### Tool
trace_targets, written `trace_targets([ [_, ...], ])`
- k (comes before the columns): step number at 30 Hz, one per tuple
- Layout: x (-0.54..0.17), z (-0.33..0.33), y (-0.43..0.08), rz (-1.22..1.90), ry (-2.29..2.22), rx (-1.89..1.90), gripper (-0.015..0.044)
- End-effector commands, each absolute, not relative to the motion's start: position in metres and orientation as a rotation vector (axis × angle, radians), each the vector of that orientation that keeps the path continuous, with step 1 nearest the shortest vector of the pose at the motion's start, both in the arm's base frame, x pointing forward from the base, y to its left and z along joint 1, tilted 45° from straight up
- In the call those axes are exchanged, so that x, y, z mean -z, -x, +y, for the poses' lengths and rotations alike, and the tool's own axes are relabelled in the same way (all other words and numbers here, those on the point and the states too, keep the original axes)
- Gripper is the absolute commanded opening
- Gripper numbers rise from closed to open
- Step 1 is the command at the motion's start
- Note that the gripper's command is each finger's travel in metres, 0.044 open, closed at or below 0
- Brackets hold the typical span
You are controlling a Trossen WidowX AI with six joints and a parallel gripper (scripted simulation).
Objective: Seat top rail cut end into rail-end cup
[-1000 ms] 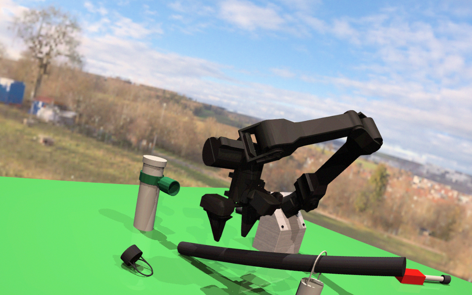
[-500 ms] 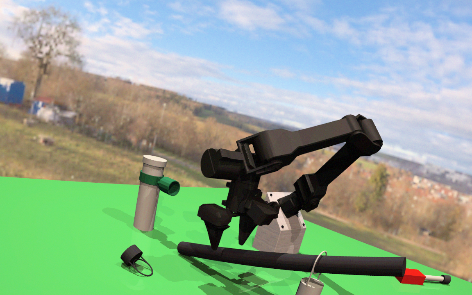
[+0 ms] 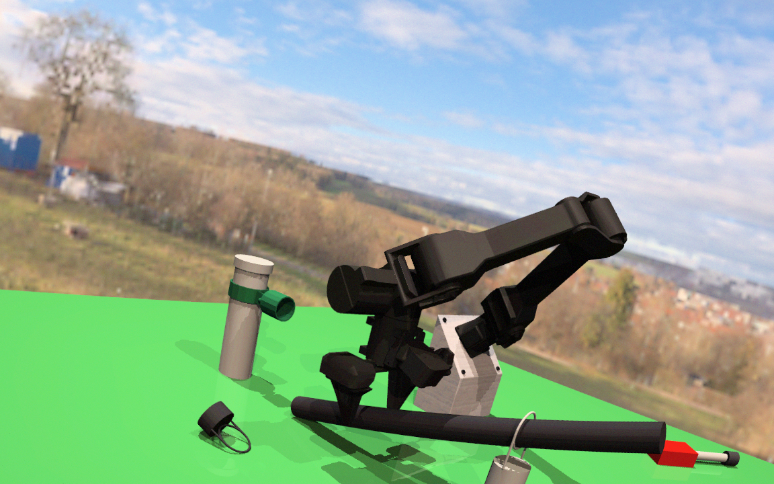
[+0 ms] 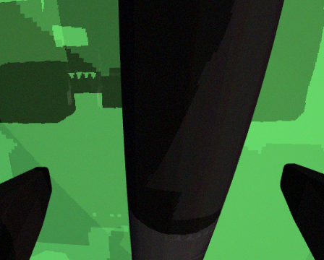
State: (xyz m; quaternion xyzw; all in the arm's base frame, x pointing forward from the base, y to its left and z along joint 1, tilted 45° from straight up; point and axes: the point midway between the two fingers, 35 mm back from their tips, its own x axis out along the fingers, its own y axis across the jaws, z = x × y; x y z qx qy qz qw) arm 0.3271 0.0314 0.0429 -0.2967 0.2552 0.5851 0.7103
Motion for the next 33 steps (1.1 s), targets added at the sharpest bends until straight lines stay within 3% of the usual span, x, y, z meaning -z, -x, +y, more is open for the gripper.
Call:
trace_targets([
  [1, -0.036, 0.036, -0.327, 0.571, 0.643, -1.302, 0.044],
  [13, -0.025, 0.048, -0.328, 0.569, 0.641, -1.302, 0.044],
  [22, -0.025, 0.048, -0.328, 0.569, 0.641, -1.302, 0.0204],
  [33, -0.025, 0.048, -0.328, 0.569, 0.641, -1.302, 0.013],
])
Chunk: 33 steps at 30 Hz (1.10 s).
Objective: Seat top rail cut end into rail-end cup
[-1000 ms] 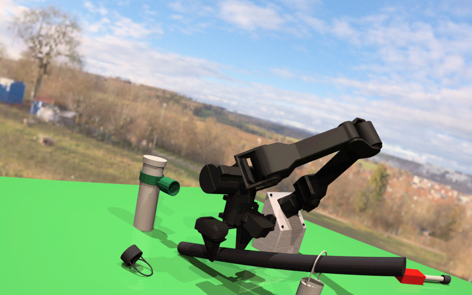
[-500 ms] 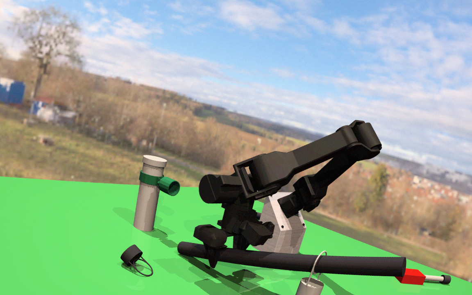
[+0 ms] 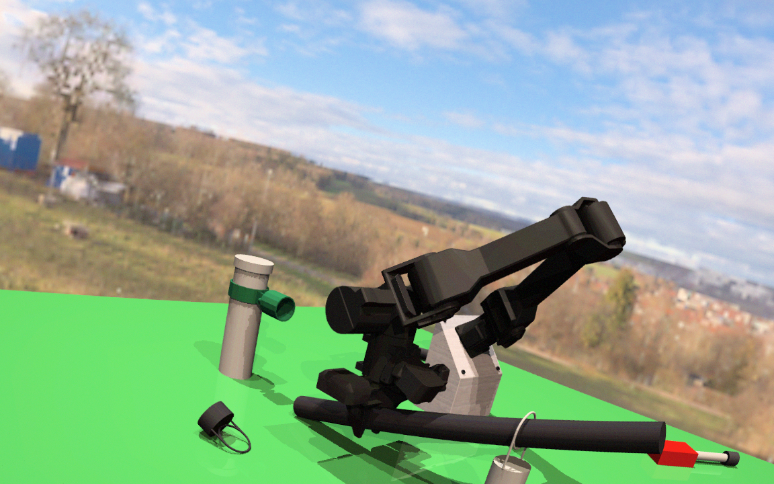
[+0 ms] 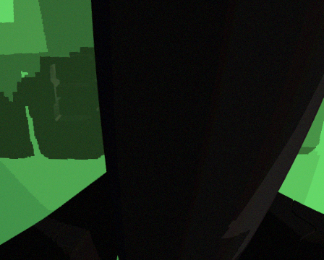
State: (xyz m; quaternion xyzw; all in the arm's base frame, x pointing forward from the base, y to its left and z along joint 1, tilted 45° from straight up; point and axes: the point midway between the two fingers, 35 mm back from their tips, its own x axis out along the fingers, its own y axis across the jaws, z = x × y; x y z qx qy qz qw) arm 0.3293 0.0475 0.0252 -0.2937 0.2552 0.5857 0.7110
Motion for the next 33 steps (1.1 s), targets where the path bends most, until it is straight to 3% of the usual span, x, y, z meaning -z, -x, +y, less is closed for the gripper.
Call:
trace_targets([
  [1, -0.025, 0.048, -0.328, 0.569, 0.641, -1.302, 0.0104],
  [5, -0.028, 0.044, -0.328, 0.569, 0.641, -1.302, 0.0],
  [22, -0.054, -0.045, -0.316, 0.849, 0.894, -1.21, 0.0],
  [33, -0.054, -0.046, -0.316, 0.853, 0.897, -1.209, 0.0],
])
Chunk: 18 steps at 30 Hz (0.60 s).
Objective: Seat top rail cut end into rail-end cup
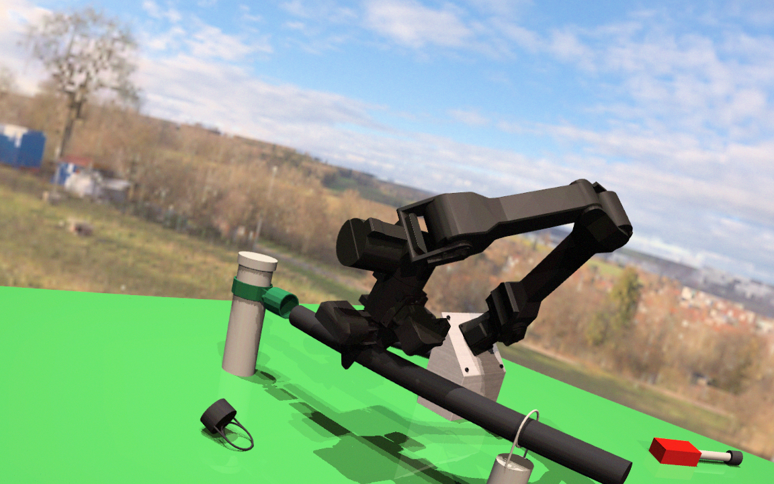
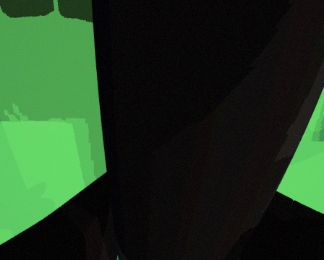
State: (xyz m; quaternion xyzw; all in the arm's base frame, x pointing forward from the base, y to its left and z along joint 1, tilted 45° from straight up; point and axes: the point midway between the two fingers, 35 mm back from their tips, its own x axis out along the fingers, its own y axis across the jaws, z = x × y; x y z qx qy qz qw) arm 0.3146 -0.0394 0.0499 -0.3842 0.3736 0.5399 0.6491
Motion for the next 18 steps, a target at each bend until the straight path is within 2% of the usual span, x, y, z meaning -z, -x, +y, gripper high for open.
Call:
trace_targets([
  [1, -0.0541, -0.0457, -0.3158, 0.853, 0.897, -1.209, 0.0],
  [18, -0.0522, -0.0427, -0.3157, 0.849, 0.874, -1.227, 0.0],
])
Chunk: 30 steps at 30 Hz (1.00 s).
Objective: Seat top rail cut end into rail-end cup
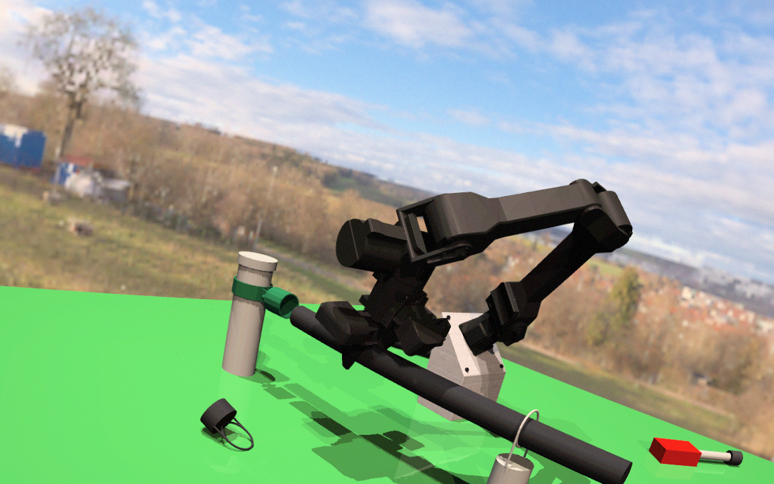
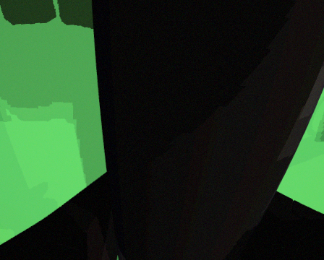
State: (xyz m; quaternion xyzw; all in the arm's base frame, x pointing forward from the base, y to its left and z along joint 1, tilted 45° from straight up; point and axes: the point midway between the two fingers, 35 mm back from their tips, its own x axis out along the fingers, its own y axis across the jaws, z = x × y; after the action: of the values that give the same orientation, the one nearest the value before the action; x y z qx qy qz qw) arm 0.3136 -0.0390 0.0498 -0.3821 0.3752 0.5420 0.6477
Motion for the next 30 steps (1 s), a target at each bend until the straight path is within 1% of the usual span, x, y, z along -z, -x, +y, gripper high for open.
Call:
trace_targets([
  [1, -0.053, -0.043, -0.316, 0.849, 0.874, -1.227, 0.0],
  [30, -0.051, -0.053, -0.315, 0.849, 0.874, -1.228, 0.0],
])
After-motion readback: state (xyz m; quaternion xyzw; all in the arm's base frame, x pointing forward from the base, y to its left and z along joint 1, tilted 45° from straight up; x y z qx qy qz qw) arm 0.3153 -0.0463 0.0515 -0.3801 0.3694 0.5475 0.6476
